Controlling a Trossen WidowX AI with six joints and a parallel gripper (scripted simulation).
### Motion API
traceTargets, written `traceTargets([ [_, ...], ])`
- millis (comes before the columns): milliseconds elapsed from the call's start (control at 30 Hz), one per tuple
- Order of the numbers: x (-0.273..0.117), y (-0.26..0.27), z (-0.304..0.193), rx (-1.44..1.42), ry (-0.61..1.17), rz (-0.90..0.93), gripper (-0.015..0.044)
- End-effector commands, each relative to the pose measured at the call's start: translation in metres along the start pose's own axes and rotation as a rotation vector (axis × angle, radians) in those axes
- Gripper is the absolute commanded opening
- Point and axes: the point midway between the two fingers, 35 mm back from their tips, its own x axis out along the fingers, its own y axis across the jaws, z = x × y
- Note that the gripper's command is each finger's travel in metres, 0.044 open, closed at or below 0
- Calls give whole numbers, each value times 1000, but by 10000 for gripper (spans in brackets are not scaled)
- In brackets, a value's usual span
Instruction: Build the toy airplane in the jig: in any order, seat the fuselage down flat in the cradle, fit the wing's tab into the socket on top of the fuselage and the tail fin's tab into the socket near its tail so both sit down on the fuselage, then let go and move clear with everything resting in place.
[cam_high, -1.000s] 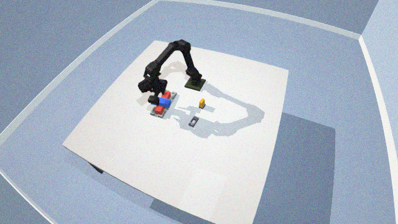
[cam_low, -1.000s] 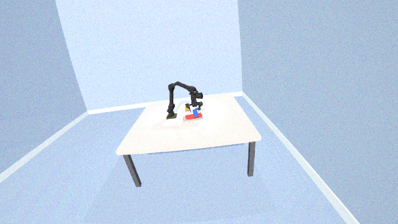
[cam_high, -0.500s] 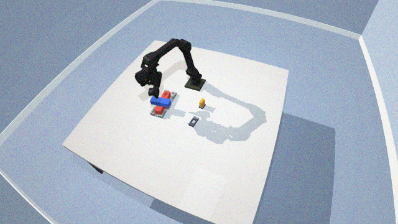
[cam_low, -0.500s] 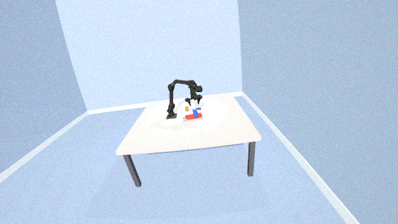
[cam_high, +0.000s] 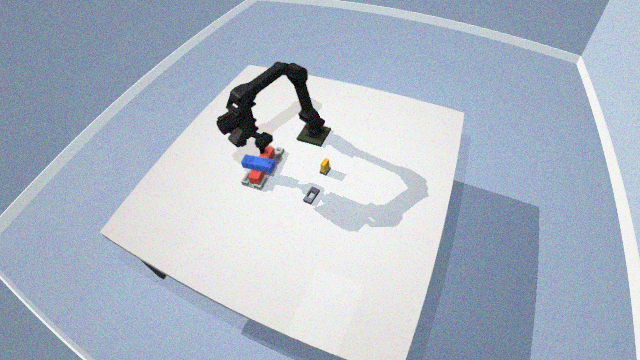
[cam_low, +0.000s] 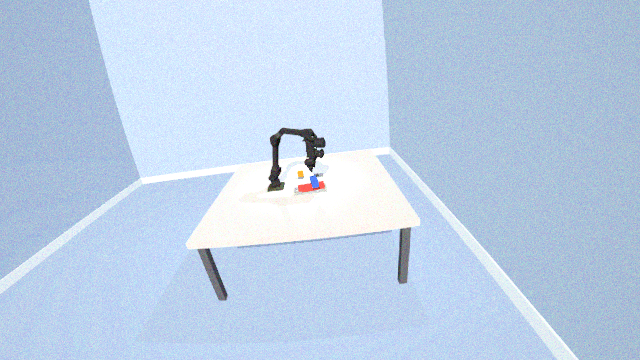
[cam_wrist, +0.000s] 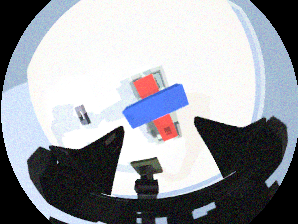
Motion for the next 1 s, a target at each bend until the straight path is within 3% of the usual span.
traceTargets([
  [0,-1,-1,0,-61,-1,-4,440],
  [133,-1,10,-1,-61,-1,-3,440],
  [300,-3,84,-20,-61,0,6,440],
  [633,-1,196,-107,-61,9,18,440],
  [800,2,223,-155,-61,14,21,440],
  [967,10,224,-156,-61,14,21,440],
])
